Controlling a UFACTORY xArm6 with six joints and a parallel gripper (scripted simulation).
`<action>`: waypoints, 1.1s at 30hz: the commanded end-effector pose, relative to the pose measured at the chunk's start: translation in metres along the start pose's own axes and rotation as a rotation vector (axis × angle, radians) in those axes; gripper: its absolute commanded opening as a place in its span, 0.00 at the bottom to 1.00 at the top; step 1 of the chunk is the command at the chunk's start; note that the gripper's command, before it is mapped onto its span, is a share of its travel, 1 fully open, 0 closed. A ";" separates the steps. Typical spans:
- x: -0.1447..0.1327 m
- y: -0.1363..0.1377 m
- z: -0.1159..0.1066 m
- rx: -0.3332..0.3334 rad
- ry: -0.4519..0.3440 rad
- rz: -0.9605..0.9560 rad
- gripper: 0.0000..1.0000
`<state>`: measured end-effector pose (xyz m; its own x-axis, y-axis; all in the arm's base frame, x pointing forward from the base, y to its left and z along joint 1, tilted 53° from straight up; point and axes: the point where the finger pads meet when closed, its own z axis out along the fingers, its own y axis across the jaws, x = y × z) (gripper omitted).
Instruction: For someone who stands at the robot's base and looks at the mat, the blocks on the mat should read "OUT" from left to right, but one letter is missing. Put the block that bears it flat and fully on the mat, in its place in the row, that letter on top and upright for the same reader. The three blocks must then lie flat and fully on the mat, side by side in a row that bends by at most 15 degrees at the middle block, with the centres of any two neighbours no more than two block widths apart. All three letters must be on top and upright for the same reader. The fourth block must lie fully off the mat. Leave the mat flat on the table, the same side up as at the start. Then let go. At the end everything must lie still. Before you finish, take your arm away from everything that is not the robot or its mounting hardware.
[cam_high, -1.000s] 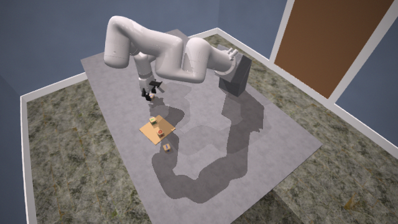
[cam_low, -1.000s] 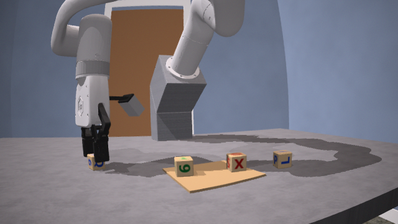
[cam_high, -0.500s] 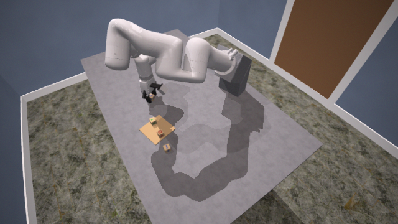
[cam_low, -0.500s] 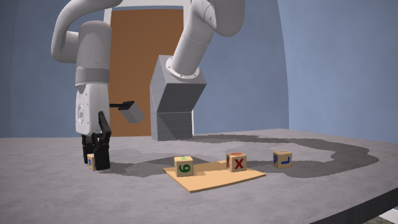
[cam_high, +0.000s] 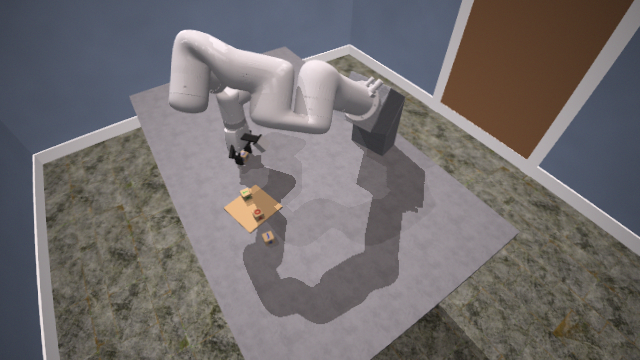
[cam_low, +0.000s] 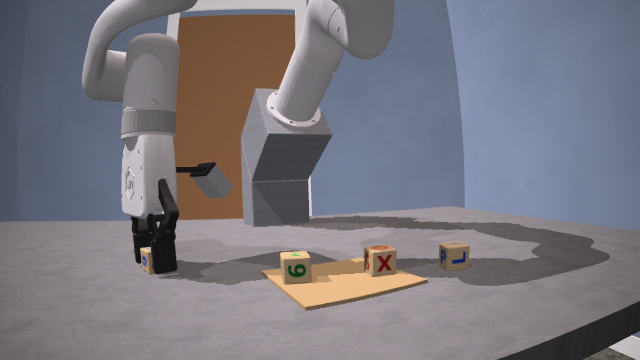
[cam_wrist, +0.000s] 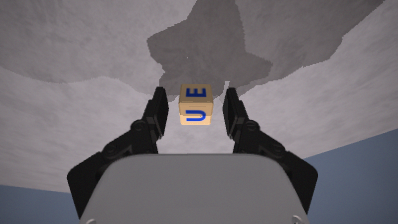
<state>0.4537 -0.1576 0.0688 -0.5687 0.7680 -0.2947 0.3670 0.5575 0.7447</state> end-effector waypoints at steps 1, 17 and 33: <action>-0.001 0.000 -0.001 0.000 -0.002 0.000 0.69; -0.001 0.000 -0.001 0.000 -0.002 0.000 0.69; -0.001 0.000 -0.001 0.000 -0.002 0.000 0.47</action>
<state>0.4537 -0.1576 0.0688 -0.5687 0.7680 -0.2947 0.3670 0.5575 0.7447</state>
